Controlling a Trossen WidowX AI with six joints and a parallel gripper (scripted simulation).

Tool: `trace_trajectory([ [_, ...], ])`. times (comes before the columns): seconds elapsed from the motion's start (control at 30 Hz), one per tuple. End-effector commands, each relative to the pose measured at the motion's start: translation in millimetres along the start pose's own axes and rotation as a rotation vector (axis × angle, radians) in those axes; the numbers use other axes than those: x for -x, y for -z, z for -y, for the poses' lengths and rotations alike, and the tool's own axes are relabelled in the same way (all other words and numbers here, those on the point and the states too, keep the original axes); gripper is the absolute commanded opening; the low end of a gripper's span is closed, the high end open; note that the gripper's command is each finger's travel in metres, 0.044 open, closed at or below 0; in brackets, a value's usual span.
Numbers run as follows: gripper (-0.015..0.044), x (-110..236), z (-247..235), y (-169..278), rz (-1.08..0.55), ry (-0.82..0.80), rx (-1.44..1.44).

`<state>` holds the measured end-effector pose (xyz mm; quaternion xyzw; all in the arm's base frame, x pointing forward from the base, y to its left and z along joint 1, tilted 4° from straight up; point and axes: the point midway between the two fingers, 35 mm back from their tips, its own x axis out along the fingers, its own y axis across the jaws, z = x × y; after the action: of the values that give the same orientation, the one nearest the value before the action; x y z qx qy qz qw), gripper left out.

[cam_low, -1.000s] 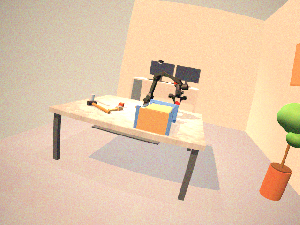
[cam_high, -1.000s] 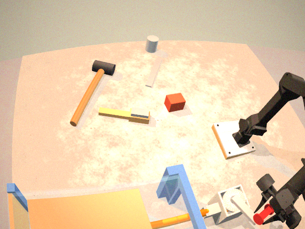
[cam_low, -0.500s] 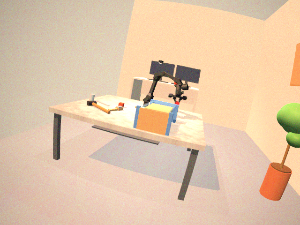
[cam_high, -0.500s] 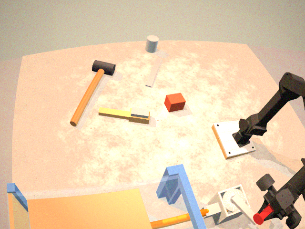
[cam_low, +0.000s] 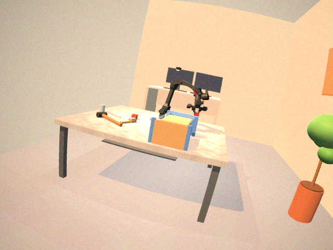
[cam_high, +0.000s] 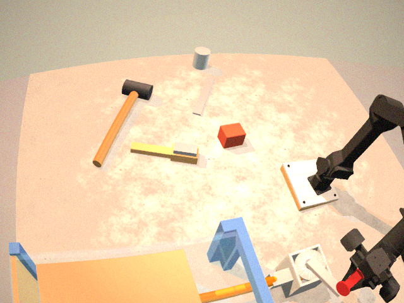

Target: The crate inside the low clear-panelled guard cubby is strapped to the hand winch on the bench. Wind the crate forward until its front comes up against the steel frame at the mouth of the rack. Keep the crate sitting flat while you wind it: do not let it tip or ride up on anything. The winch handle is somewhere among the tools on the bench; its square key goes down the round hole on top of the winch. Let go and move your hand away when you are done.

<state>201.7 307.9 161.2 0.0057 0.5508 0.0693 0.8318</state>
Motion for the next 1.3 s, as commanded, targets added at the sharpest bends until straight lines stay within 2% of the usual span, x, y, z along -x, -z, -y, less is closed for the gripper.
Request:
trace_trajectory([
  [0.0, 0.0000, -2, 3, 7, -0.011, 0.010, 0.002],
  [1.27, 0.0000, 19, 30, 52, -0.015, 0.012, 0.002],
])
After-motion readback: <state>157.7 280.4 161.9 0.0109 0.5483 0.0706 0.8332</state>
